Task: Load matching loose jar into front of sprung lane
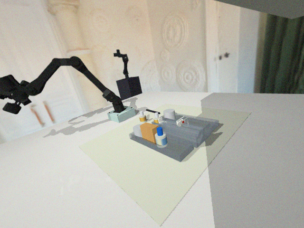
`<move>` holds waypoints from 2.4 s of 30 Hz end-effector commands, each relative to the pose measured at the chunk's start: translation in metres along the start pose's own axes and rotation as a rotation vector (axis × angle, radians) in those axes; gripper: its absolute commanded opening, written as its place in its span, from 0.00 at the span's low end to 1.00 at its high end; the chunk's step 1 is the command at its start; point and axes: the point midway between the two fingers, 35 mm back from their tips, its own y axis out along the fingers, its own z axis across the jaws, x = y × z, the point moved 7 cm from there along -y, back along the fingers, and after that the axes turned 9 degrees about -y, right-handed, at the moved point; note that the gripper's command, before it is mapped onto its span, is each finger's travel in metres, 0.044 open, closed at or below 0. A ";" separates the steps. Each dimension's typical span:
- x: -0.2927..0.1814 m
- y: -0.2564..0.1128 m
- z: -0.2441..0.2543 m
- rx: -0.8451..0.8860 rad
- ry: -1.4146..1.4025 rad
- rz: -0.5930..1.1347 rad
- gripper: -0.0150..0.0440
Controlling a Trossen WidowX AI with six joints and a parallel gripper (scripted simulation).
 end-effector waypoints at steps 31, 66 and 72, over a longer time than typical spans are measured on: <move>-0.072 -0.387 0.022 1.077 -0.571 -0.659 1.00; -0.386 -0.463 -0.201 1.649 -1.805 -0.890 1.00; -0.409 -0.462 -0.174 1.649 -1.805 -0.890 1.00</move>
